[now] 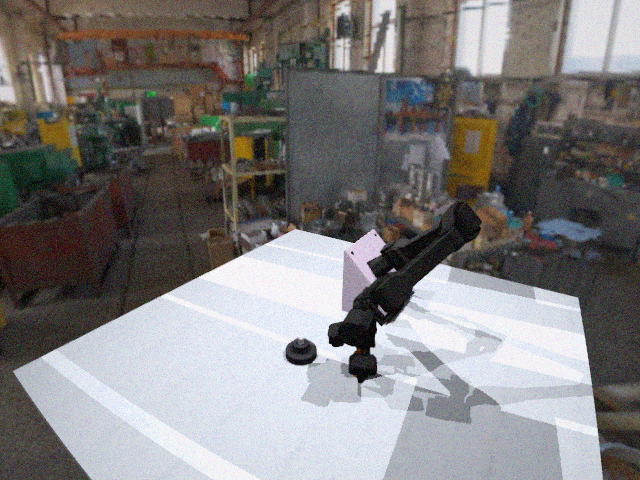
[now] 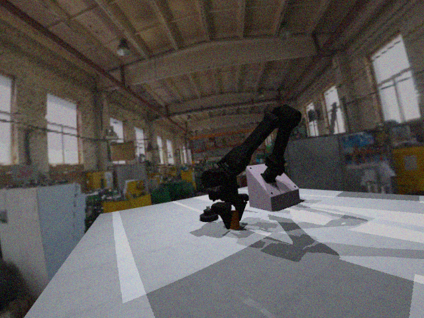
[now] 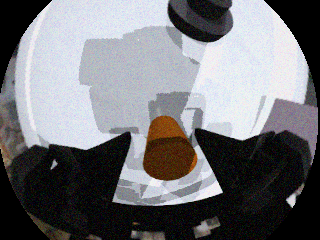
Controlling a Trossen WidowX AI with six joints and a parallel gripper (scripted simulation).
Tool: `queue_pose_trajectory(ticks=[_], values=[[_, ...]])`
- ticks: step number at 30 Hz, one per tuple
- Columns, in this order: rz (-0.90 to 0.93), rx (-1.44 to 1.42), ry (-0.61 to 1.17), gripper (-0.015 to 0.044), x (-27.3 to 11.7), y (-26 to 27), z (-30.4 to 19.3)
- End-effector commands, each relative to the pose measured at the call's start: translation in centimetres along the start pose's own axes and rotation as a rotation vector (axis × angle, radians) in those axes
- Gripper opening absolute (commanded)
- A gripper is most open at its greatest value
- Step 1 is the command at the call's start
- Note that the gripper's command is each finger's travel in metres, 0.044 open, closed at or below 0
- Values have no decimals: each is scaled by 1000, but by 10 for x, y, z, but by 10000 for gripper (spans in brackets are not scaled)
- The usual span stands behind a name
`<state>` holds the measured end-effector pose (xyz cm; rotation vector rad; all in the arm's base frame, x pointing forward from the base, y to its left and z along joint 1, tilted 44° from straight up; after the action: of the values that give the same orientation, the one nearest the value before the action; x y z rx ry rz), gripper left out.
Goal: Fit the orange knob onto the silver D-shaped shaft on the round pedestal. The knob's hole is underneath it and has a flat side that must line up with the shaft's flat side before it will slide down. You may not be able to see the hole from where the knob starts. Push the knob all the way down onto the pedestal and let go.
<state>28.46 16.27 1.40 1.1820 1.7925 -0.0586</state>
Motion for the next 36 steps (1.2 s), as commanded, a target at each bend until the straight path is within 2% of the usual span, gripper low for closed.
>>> queue_pose_trajectory(ticks=[1,7,13,18,36], values=[[-2,7,0,335,2,-2,0],[-2,7,0,177,2,-2,0],[-2,7,0,138,2,-2,0],[-2,-49,-16,6,-9,-1,-1],[-9,0,-10,0,-122,1,4]])
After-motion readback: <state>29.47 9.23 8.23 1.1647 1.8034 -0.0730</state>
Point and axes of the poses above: the point midway between the two fingers, 35 mm back from their tips, its own x axis out along the fingers, its own y axis across the jaws, z = x × y, the point moved 2 cm from there along -x, back along the fingers, and after that the axes turned 10 degrees about -x, right-handed, at the moved point
